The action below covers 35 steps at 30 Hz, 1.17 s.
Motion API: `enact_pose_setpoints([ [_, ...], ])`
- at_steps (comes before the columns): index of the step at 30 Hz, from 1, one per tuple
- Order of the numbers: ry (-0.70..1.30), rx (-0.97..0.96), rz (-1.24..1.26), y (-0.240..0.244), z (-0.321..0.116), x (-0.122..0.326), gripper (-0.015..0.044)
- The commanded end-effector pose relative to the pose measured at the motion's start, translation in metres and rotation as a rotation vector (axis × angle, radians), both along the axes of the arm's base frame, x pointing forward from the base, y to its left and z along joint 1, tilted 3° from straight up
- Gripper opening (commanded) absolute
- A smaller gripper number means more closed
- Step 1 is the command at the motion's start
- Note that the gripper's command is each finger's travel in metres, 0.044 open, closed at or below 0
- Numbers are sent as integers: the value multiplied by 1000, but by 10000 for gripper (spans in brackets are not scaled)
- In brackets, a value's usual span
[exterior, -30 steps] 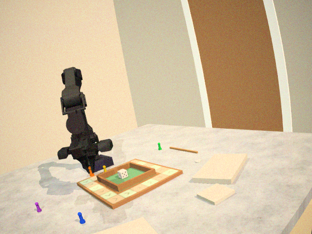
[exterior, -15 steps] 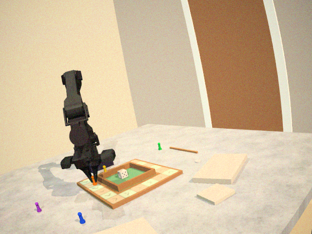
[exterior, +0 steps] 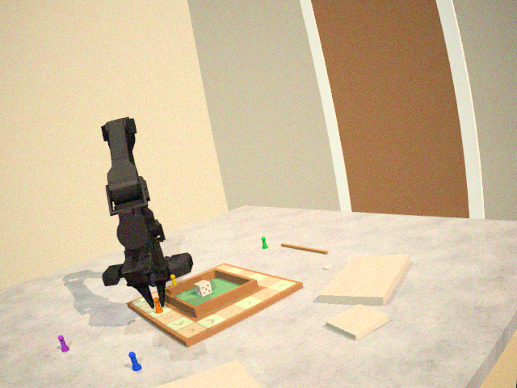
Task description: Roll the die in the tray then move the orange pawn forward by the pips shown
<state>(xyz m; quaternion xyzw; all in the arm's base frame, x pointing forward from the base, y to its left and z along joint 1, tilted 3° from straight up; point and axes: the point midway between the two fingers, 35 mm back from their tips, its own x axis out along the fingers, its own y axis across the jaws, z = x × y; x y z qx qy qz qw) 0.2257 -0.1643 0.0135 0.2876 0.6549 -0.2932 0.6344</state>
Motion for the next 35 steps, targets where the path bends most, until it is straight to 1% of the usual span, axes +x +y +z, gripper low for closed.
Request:
enact_pose_setpoints([
  [1, -2, -2, 0, 0, 1, 0, 184],
  [4, -2, -2, 0, -1, 4, 1, 263],
  [8, 4, 2, -3, -1, 47, 2, 368],
  [11, 4, 2, -3, 0, 50, 2, 440],
  [13, 4, 2, -3, 0, 50, 2, 440],
  [15, 4, 2, -3, -1, 63, 3, 440],
  [17, 3, 4, 44, 10, 70, 2, 440],
  [20, 2, 14, 247, 54, 97, -9, 440],
  [23, 1, 25, 462, 96, 120, -30, 440],
  [26, 1, 33, 629, 124, 135, -53, 440],
  [27, 1, 34, 641, 125, 136, -55, 440],
  [28, -3, 23, 508, 104, 126, -33, 440],
  [35, -3, 23, 508, 104, 126, -33, 440],
])
